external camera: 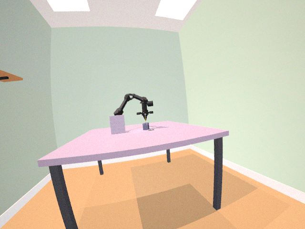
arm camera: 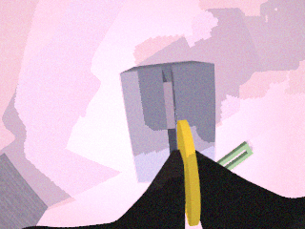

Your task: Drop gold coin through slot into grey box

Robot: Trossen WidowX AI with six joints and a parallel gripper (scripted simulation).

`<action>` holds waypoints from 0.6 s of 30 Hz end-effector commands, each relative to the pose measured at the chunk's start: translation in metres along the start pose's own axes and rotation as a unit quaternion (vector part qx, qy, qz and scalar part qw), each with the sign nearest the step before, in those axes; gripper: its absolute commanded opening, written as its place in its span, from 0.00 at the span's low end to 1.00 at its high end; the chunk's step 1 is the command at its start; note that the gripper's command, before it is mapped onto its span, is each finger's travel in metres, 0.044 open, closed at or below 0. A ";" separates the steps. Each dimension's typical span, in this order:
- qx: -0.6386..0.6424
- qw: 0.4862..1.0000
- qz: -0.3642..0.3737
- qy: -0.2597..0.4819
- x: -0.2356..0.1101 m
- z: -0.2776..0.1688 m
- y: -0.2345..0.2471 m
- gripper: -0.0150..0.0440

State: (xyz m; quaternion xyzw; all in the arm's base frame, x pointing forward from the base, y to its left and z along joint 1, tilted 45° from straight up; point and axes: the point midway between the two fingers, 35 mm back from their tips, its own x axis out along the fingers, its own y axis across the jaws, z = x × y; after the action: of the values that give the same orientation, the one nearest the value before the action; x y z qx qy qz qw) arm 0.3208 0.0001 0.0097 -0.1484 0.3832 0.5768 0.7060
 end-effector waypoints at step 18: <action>0.001 1.000 -0.001 0.001 0.003 0.002 0.002 0.25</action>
State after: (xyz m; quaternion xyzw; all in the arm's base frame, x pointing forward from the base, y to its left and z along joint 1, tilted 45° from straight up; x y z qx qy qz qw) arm 0.3195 0.0027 0.0106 -0.1480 0.3847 0.5756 0.7062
